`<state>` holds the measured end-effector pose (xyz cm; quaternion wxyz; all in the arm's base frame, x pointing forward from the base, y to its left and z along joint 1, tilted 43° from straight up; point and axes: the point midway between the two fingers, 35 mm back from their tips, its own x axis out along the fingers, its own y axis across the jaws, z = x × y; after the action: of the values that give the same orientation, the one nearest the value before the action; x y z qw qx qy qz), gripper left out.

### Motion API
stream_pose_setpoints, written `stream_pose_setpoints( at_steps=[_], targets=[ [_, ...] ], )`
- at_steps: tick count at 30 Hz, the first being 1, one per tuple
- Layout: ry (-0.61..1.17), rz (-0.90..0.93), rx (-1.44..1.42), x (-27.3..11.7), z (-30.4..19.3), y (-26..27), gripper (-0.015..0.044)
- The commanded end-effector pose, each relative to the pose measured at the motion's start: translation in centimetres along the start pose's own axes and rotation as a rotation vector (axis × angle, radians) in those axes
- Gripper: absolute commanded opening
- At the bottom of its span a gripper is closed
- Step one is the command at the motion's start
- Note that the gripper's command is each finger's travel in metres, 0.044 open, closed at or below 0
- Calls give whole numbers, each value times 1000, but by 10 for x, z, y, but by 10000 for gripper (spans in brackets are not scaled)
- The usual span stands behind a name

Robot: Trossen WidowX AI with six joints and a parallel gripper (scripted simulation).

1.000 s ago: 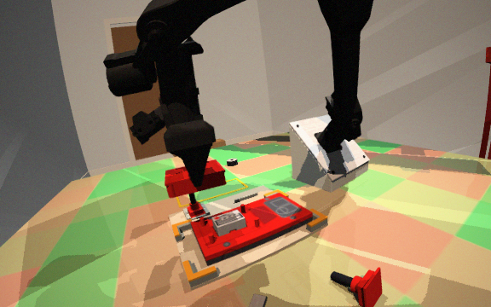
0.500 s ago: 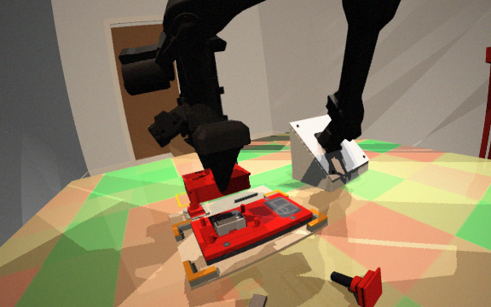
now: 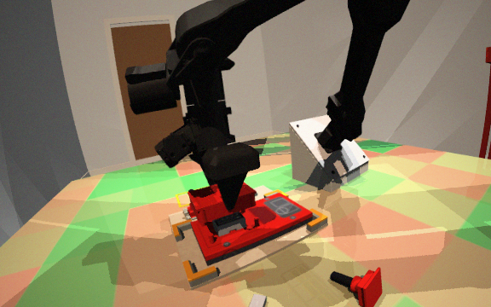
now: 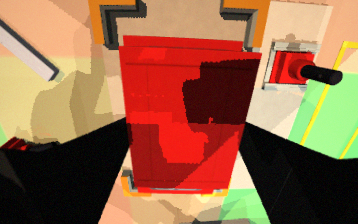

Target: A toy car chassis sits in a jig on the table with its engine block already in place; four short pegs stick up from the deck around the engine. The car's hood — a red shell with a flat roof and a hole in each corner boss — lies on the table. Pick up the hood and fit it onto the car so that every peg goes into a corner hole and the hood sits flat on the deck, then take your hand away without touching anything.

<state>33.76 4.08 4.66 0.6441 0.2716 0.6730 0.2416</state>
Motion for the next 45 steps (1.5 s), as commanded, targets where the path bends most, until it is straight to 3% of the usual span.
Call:
stream_pose_setpoints(
  at_steps=[1, 45],
  targets=[
    [-1, 5, 6, 14, -1, 1, 0],
    [-1, 6, 6, 35, -4, 2, 0]
  ],
)
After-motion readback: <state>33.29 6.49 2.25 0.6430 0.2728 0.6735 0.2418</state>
